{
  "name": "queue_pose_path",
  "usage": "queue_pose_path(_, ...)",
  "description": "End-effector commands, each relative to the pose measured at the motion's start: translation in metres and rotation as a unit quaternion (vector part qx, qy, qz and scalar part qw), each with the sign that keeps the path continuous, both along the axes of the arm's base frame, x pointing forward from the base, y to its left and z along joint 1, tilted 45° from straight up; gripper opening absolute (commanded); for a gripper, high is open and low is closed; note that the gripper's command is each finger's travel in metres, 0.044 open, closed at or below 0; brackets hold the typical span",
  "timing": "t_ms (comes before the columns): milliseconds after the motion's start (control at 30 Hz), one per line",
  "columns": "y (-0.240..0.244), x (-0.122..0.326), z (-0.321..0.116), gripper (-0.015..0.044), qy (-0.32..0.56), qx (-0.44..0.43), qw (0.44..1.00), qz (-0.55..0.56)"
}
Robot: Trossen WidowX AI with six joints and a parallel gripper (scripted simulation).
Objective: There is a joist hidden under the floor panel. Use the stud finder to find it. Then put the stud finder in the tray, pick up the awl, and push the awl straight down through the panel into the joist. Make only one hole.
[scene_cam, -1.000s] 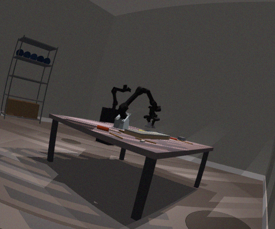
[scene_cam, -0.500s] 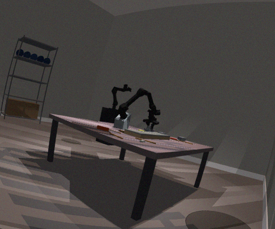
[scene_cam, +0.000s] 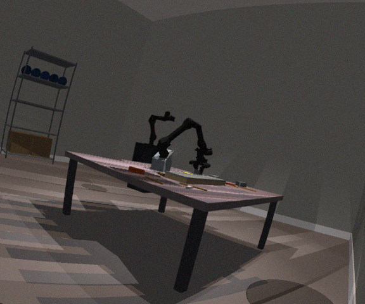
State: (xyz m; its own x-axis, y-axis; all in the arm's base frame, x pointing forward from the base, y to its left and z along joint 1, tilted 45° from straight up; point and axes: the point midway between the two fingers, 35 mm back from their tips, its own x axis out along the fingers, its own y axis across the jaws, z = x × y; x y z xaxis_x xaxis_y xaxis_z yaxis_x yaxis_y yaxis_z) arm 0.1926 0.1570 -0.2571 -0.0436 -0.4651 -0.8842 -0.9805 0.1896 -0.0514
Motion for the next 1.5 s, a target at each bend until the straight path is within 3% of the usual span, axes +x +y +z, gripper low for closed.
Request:
queue_pose_path(0,-0.004,0.000,-0.003,0.0000,-0.001,-0.001,1.000,0.003)
queue_pose_path(67,-0.004,0.000,-0.003,0.0000,-0.001,-0.001,1.000,0.003)
queue_pose_path(467,-0.002,-0.001,-0.002,0.0315,0.001,-0.001,1.000,0.000)
queue_pose_path(633,0.026,0.005,0.023,0.0440,0.001,0.000,1.000,0.000)
queue_pose_path(767,0.063,0.007,0.065,0.0440,0.002,0.001,1.000,0.001)
queue_pose_path(867,0.065,0.007,0.067,0.0440,0.002,0.001,1.000,0.001)
queue_pose_path(933,0.053,0.018,0.061,0.0440,-0.011,0.007,1.000,-0.009)
queue_pose_path(1200,-0.014,0.101,0.139,0.0440,-0.109,0.021,0.979,-0.171)
queue_pose_path(1467,-0.111,0.141,0.213,0.0440,-0.203,0.011,0.925,-0.321)
